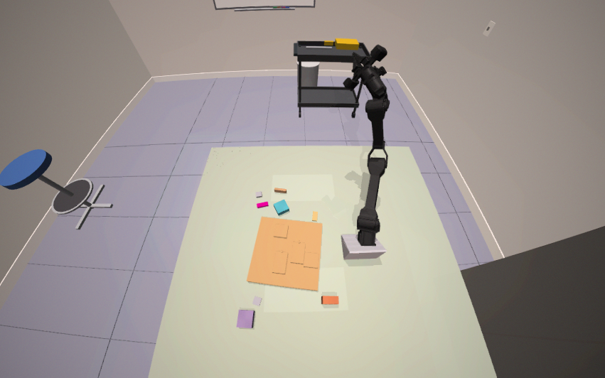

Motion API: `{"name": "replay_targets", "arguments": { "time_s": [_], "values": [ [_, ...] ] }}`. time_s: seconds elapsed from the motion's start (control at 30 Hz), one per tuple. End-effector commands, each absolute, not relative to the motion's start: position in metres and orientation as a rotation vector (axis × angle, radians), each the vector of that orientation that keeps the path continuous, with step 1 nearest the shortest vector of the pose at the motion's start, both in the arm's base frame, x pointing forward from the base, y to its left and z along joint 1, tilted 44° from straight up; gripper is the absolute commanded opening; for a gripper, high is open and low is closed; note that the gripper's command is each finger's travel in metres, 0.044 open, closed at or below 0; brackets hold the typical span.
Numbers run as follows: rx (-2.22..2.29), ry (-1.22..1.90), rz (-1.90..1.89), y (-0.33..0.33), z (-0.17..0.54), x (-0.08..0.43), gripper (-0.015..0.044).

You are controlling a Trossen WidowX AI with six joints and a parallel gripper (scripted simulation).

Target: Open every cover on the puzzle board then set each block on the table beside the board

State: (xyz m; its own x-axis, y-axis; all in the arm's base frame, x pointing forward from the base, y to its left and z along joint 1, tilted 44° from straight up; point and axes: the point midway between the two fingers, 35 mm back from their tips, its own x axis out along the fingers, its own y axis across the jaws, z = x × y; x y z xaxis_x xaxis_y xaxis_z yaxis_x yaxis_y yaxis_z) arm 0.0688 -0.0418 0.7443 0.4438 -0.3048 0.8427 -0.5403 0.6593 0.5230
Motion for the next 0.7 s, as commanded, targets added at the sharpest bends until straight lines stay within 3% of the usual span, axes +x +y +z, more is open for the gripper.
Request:
{"name": "replay_targets", "arguments": {
  "time_s": [0.0,0.67],
  "values": [
    [0.863,-1.129,0.162,-0.035,0.742,0.074,0.0000],
    [0.757,-1.041,0.195,0.018,0.729,0.108,0.0000]
  ]
}}
